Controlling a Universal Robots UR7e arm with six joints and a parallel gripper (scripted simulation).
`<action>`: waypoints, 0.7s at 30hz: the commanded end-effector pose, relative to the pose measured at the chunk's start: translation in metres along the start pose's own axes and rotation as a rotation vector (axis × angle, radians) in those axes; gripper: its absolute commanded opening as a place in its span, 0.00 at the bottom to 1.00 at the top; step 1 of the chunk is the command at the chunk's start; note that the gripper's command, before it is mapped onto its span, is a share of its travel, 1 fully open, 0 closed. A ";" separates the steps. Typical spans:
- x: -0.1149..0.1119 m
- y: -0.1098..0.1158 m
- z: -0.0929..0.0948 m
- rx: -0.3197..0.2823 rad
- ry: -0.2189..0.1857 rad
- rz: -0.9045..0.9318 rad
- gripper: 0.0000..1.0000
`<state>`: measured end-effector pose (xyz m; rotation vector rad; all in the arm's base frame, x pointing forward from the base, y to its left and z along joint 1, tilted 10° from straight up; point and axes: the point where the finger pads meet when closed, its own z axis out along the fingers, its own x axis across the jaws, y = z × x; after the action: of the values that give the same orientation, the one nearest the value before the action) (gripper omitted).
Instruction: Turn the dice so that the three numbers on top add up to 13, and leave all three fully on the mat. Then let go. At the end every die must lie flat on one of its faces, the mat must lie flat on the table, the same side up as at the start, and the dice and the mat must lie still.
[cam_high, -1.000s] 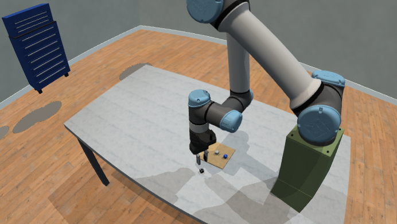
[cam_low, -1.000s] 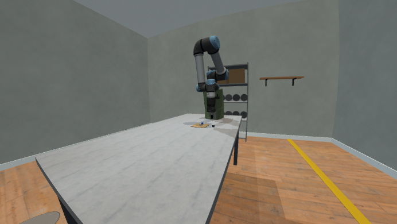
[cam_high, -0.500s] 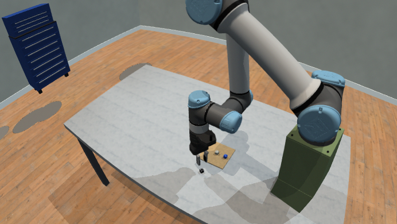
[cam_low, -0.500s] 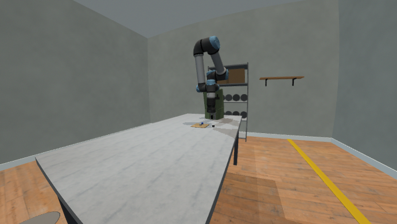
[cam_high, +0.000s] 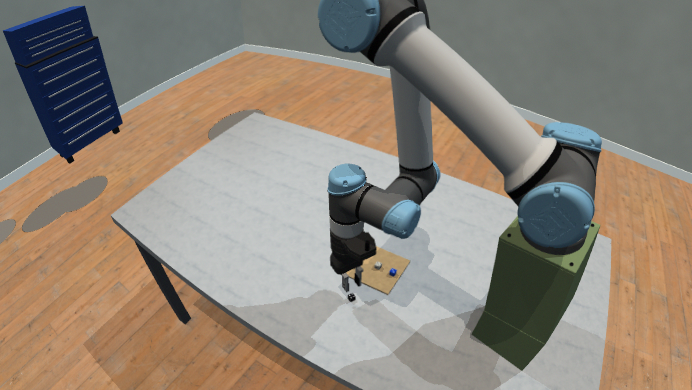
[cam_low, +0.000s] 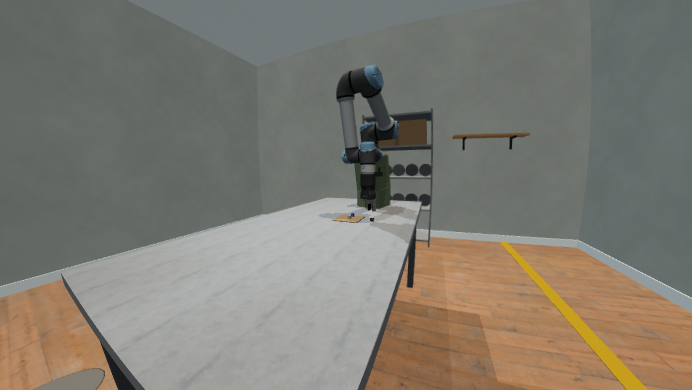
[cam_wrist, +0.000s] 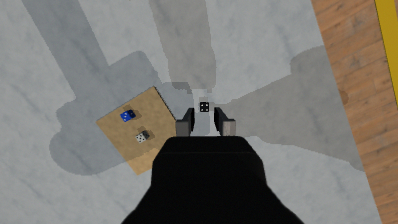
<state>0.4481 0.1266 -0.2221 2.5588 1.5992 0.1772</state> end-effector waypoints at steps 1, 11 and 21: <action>0.000 0.001 0.005 -0.001 0.001 0.000 0.64; 0.001 0.001 0.021 -0.001 0.001 0.000 0.64; 0.001 0.001 0.029 -0.001 0.001 0.000 0.64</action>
<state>0.4529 0.1261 -0.2482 2.5589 1.5992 0.1772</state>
